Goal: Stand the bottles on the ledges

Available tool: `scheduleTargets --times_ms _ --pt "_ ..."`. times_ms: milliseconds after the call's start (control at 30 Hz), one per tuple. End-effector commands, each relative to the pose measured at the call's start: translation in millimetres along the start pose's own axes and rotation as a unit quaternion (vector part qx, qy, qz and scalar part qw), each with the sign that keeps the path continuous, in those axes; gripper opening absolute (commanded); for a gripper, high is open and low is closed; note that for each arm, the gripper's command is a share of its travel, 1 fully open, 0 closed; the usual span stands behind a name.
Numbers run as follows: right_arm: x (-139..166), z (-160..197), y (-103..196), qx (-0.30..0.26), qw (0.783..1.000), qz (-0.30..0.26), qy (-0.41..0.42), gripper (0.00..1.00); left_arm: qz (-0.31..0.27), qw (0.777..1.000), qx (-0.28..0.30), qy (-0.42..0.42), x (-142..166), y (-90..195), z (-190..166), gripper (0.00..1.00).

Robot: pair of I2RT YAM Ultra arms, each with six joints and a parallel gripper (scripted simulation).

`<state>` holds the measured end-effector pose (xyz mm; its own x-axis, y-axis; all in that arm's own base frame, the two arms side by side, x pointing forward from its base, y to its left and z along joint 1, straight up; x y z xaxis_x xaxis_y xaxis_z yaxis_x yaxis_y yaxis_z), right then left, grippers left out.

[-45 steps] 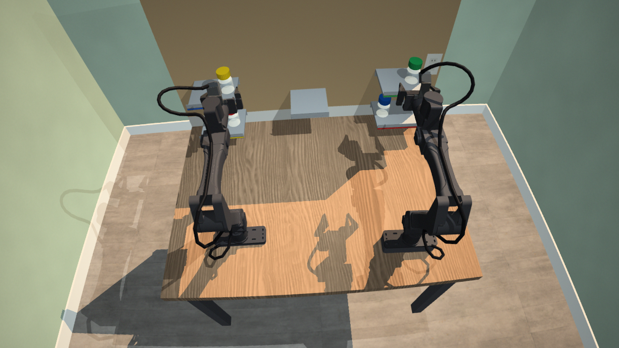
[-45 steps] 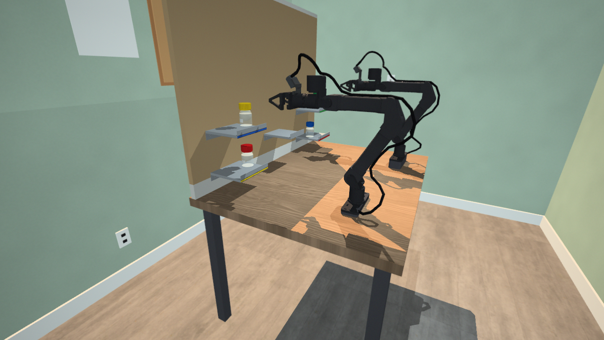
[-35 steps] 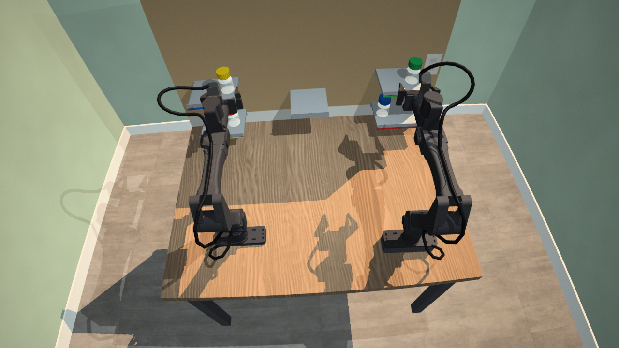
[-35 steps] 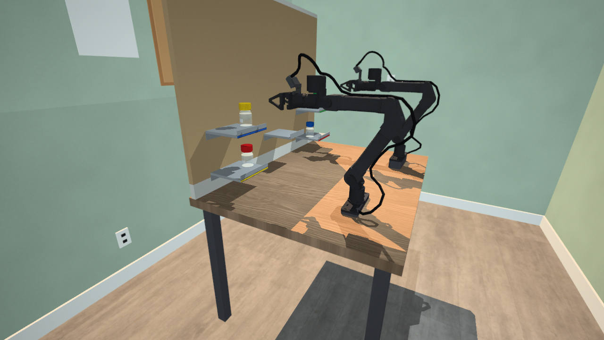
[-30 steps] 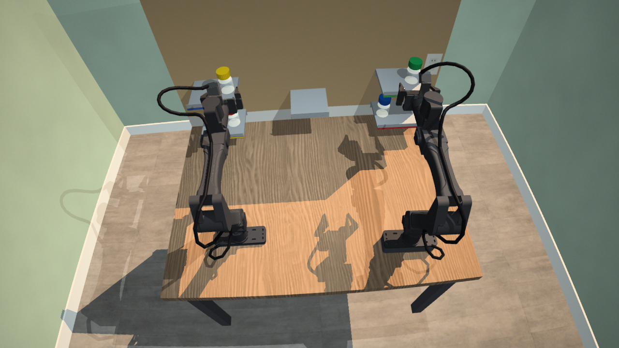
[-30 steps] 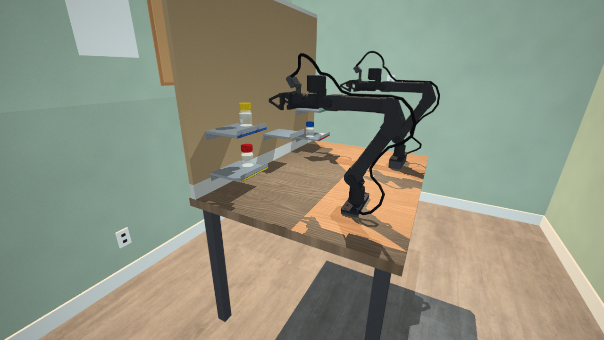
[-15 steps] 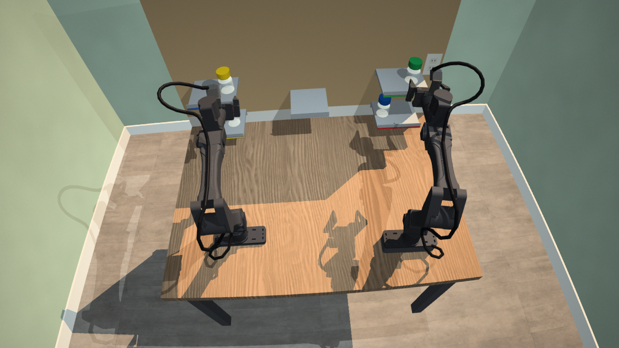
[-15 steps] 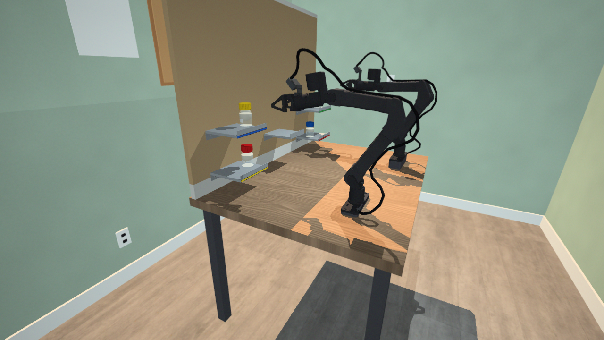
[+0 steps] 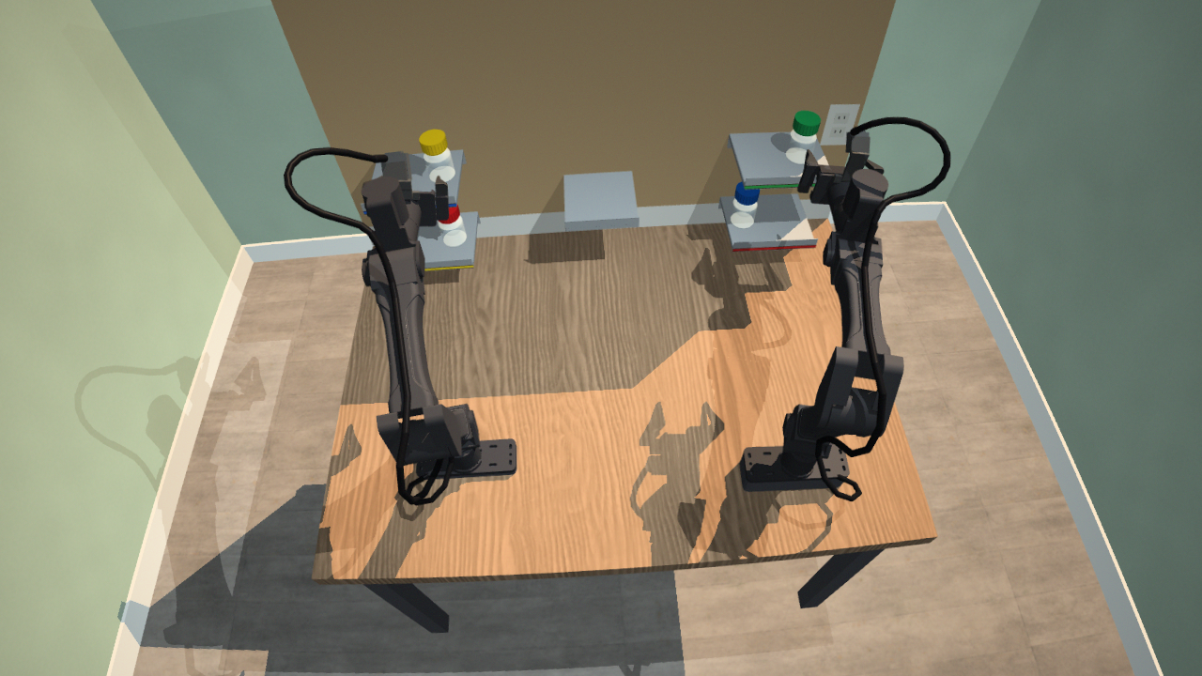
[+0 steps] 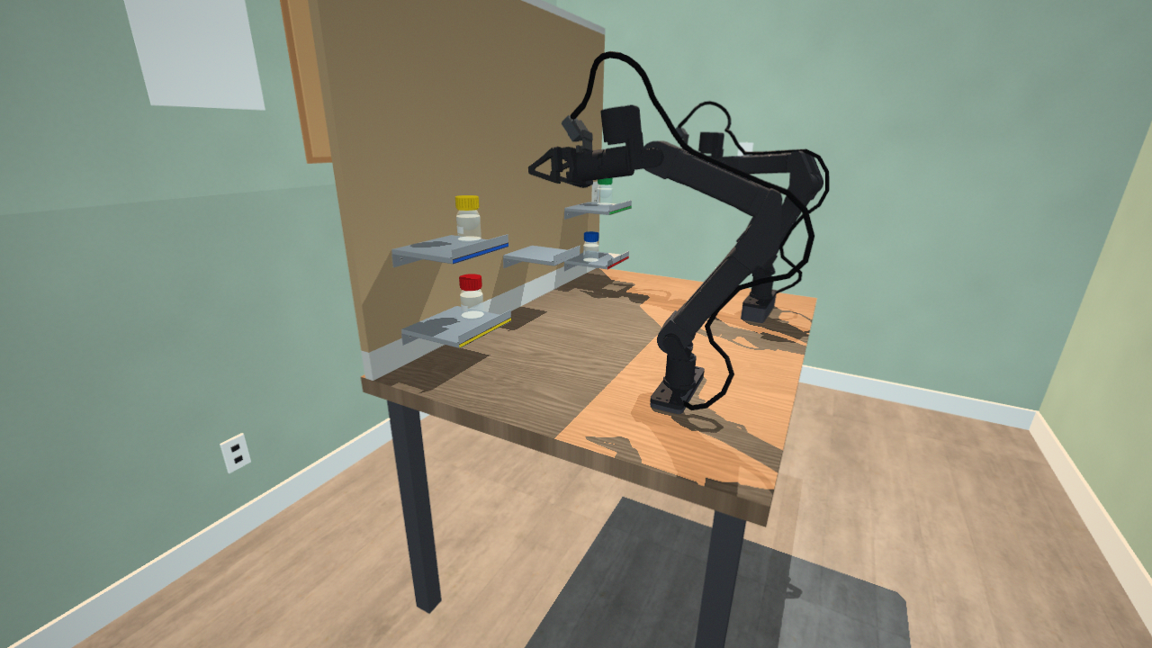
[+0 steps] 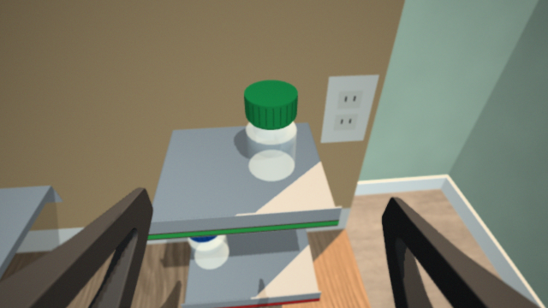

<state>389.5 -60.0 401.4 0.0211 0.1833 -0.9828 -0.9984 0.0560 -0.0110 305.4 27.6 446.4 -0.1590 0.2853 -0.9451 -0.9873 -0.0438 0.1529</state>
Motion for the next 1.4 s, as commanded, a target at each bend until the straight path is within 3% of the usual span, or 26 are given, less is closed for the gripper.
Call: scheduleTargets --times_ms 0,433,733,867,1100,1367 --pt "-16 2 2 -0.005 1.000 -0.019 0.000 1.00 0.003 1.000 0.000 -0.003 -5 0 4 1.00" --pt "-16 2 2 -0.005 1.000 -0.019 0.000 1.00 0.003 1.000 0.003 -0.004 -3 2 1 1.00" --pt "-10 10 6 -0.006 0.998 -0.068 0.008 1.00 -0.023 1.000 -0.003 -0.009 -12 5 4 1.00" --pt "30 20 8 -0.016 0.997 -0.078 0.006 1.00 -0.041 0.999 -0.006 -0.012 5 -1 0 1.00" --pt "116 35 7 -0.032 0.998 -0.054 0.002 1.00 -0.042 0.999 -0.006 -0.012 72 -12 -16 1.00" --pt "165 43 10 -0.042 0.999 -0.033 0.001 1.00 -0.032 0.999 -0.004 -0.010 126 -21 -29 1.00"
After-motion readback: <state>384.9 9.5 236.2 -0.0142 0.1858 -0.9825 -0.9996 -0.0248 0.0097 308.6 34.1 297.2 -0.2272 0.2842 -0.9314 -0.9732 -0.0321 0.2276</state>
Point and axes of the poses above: on each arm, the point where the finger pads meet when closed, its own y axis back along the fingers, its own z axis across the jaws, x = y × z, the point moved 2 cm from there along y, back along the fingers, and after that the axes turned 8 degrees about -y, right-handed, at the moved point
